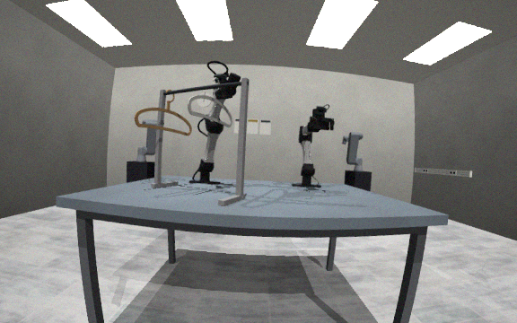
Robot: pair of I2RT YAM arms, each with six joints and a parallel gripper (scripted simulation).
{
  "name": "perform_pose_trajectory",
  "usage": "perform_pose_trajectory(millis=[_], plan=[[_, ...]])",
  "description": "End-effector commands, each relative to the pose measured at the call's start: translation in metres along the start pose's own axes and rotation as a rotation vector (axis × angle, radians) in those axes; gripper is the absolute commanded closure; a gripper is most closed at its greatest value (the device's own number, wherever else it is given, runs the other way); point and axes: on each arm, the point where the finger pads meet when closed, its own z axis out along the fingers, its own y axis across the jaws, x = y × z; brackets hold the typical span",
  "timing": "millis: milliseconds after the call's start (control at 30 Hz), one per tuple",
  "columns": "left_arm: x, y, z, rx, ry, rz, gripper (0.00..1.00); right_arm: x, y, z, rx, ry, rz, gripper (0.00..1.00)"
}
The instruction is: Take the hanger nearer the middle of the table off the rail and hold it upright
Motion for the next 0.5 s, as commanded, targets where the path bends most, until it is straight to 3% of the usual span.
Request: perform_pose_trajectory(millis=[0, 467], plan=[[-0.0056, -0.0003, -0.0013, 0.001, -0.015, -0.001, 0.00, -0.0104, -0.0194, -0.0220, 0.015, -0.034, 0.055, 0.99], [-0.0056, -0.0003, -0.0013, 0.001, -0.015, -0.001, 0.00, -0.0030, -0.0120, -0.0130, 0.025, -0.012, 0.023, 0.99]])
